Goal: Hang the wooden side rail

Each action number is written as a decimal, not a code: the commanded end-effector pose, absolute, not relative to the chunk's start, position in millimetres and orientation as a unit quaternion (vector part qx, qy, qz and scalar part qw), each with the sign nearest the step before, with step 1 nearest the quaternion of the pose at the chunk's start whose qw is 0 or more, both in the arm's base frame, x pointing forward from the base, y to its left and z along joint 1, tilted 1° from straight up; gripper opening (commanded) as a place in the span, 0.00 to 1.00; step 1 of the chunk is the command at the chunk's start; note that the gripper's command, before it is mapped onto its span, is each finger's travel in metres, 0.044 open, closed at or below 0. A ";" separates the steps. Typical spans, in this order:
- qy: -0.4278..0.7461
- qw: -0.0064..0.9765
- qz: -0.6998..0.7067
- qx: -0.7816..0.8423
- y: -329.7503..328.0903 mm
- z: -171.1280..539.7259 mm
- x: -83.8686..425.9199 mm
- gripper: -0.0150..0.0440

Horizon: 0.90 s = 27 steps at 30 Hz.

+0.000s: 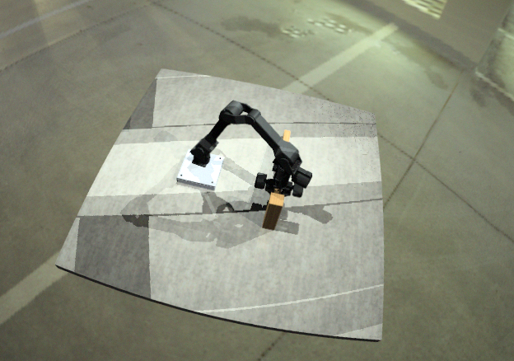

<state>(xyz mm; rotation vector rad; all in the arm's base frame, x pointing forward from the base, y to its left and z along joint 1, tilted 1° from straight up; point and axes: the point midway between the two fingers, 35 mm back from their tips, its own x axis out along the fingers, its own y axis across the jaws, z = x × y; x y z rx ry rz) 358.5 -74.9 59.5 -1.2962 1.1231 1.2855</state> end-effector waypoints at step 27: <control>0.461 0.479 0.523 -0.534 -76.2 55.2 360.2 0.25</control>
